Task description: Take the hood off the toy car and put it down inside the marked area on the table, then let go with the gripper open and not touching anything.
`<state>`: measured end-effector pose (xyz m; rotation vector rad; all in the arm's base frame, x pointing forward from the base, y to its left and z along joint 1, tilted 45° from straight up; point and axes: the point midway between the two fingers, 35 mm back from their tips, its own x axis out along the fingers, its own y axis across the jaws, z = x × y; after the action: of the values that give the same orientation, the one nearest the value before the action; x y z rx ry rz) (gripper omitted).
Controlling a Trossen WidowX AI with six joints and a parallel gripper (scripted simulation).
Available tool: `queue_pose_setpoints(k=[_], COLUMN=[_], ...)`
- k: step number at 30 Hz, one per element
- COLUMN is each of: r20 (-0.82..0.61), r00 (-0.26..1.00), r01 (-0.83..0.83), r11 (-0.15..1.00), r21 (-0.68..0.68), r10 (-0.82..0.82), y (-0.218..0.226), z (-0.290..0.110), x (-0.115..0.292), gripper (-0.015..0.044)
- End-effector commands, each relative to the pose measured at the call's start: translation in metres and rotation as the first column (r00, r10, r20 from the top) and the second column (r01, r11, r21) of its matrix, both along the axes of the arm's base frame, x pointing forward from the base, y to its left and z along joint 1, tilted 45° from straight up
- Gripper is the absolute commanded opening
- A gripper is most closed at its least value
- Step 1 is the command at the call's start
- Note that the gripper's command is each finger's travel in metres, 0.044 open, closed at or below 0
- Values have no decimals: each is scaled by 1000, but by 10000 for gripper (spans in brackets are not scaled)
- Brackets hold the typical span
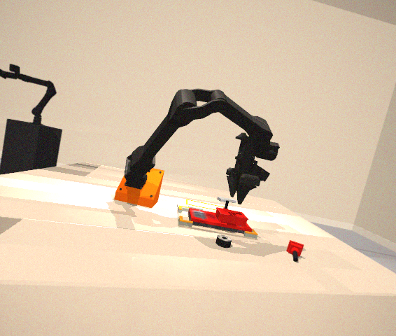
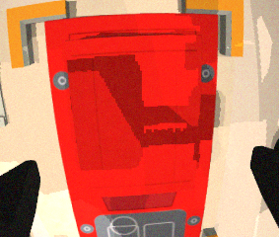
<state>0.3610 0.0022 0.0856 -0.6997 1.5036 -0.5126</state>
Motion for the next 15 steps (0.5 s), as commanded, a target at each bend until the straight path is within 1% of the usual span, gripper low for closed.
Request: queue_pose_setpoints(k=[1, 15], r20=[-9, -9], r00=[1000, 1000], r01=[-4, -4], r11=[1000, 1000], r21=[-5, -5], r10=[4, 4], y=[-3, -11], z=[-3, -12], x=[-1, 0], gripper=[440, 440])
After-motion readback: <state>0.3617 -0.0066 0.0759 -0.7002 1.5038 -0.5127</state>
